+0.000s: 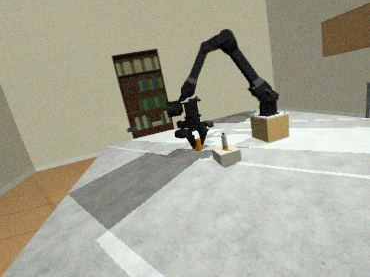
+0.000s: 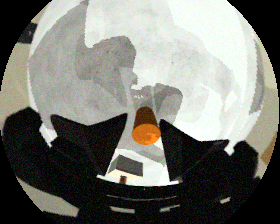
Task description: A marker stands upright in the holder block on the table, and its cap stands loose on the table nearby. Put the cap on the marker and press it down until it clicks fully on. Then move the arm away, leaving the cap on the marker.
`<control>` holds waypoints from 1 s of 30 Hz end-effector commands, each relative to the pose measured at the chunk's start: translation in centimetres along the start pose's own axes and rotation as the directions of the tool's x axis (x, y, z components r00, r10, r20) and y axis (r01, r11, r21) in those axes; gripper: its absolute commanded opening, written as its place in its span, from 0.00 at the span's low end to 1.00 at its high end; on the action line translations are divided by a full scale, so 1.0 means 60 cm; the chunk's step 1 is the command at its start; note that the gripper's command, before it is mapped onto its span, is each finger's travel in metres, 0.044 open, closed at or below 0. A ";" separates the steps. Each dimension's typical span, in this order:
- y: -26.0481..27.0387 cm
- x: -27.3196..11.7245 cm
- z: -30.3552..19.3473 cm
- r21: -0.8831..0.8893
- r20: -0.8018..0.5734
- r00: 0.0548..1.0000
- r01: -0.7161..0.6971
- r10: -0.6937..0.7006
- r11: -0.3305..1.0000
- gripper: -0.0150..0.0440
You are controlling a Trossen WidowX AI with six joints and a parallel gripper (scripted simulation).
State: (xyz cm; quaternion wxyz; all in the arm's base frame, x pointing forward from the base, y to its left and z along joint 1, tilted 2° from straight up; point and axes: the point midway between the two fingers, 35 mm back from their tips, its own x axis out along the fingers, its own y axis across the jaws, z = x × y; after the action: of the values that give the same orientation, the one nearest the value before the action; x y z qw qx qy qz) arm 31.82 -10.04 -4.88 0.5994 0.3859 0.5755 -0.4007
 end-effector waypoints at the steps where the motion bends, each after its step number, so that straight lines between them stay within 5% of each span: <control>1: -0.003 0.005 -0.001 -0.001 0.000 1.000 0.006 -0.006 1.000 0.54; 11: -0.002 0.005 -0.001 -0.001 0.000 1.000 0.006 -0.006 1.000 0.40; 14: -0.002 -0.002 -0.001 -0.001 0.000 1.000 0.006 -0.006 1.000 0.26; 30: 0.000 -0.083 -0.001 -0.001 0.000 1.000 0.005 -0.005 1.000 0.25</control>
State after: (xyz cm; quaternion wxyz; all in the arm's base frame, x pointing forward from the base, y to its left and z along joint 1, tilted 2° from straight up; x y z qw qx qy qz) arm 31.75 -9.84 -0.95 0.5987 0.3838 0.5782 -0.4000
